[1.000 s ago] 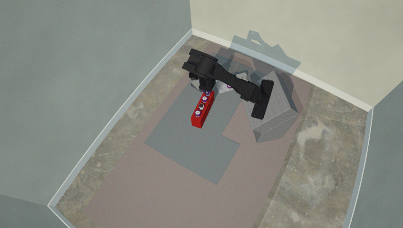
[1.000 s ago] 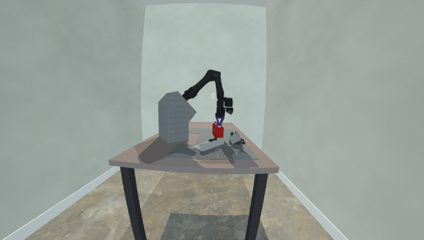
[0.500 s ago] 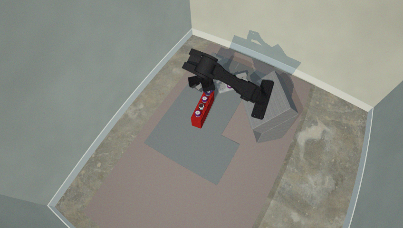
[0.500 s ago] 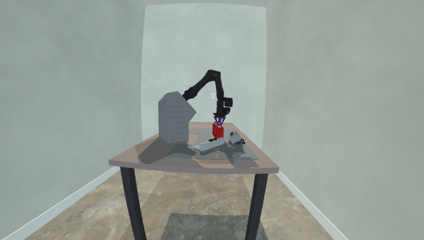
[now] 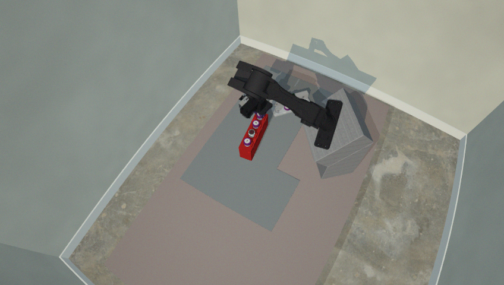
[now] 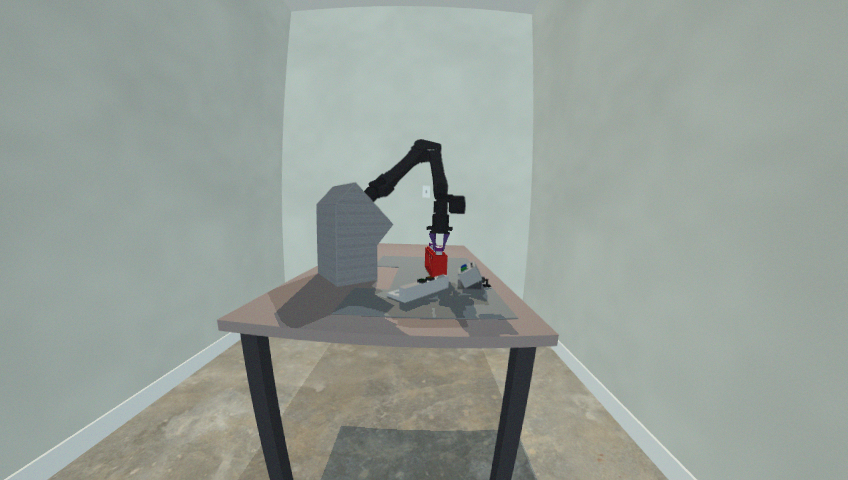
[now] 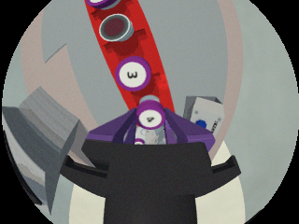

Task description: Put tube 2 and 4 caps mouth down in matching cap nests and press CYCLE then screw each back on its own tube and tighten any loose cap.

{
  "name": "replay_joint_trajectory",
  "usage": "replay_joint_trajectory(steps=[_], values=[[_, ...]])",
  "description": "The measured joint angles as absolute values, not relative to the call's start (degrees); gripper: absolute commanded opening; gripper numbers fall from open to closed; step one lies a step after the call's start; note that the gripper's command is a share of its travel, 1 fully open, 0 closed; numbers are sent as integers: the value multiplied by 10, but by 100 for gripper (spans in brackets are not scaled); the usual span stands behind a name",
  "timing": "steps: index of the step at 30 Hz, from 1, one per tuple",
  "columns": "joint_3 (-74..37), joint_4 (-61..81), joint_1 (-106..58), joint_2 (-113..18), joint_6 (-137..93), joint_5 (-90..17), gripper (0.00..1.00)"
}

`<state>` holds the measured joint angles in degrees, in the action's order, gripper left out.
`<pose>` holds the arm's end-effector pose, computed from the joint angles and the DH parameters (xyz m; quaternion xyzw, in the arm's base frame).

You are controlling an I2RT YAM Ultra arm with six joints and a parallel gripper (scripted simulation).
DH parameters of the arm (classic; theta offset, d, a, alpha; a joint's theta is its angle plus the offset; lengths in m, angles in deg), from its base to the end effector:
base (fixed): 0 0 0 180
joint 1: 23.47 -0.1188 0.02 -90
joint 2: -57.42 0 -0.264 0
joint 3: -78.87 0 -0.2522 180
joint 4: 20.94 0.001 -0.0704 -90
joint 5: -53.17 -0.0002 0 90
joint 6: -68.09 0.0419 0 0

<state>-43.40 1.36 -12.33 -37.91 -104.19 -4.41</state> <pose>0.2961 -0.0344 0.1362 -0.5984 0.7121 0.0034 0.3672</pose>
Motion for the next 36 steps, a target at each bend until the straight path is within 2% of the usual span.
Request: replay_joint_trajectory(steps=[5, 6, 20, 36], values=[[-434, 14, -123, -379, -1104, -44, 0], [-434, 14, -123, -379, -1110, -44, 49], [-434, 15, -123, -379, -1126, -44, 49], [-434, 28, -121, -372, -735, -44, 49]])
